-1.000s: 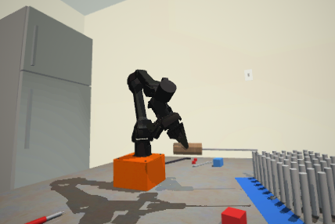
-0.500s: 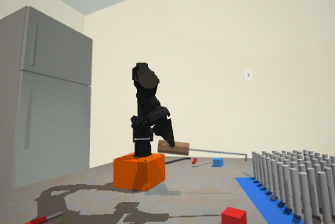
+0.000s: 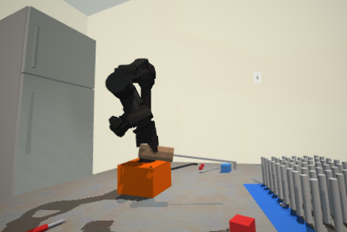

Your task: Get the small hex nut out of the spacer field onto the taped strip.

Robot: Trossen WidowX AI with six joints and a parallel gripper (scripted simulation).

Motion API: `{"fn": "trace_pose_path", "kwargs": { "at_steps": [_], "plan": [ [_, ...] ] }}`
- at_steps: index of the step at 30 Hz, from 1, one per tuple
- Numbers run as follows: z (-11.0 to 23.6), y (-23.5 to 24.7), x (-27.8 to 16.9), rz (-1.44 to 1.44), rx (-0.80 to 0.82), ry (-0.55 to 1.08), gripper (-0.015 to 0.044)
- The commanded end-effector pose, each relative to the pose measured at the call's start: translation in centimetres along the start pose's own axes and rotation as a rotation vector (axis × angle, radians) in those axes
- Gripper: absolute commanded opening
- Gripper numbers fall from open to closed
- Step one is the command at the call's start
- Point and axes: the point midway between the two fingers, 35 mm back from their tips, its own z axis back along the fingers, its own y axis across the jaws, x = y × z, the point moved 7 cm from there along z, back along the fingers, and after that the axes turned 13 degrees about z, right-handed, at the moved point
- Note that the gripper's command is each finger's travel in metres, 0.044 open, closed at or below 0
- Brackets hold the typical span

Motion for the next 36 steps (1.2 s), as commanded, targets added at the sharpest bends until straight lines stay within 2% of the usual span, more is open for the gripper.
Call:
{"fn": "trace_pose_path", "kwargs": {
  "at_steps": [1, 15, 30, 36],
  "plan": [
    [1.1, 0.5, 2.3, 0.013, -0.005, 0.017, 0.0],
    [4.4, 0.4, 9.7, 0.05, -0.001, 0.063, 0.0],
    [8.3, -2.2, 17.2, 0.084, 0.066, 0.122, 0.0],
    [8.7, -2.6, 17.9, 0.087, 0.076, 0.127, 0.0]
  ]
}}
